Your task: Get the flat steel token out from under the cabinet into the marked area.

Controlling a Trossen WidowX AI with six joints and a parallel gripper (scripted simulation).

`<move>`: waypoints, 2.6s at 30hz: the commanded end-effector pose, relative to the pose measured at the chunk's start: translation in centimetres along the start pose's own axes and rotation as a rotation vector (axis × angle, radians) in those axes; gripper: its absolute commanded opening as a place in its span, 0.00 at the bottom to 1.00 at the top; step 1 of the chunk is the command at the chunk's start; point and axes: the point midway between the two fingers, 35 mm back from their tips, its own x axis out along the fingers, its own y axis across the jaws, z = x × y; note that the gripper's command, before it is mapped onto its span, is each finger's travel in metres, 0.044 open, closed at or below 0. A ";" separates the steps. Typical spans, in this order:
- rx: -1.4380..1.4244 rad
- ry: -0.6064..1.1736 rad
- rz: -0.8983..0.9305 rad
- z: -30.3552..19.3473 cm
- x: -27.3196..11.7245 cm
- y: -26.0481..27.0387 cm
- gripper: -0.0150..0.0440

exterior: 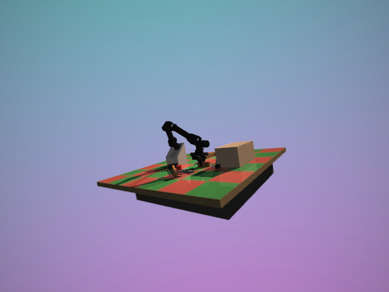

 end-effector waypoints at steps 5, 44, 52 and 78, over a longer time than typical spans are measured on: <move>0.014 0.011 0.000 -1.3 0.0 0.2 0.25; 0.016 0.013 0.000 -4.9 -0.1 0.5 0.25; 0.016 0.013 0.000 -5.5 -0.1 0.5 0.25; 0.016 0.014 0.000 -6.1 0.0 -1.2 0.25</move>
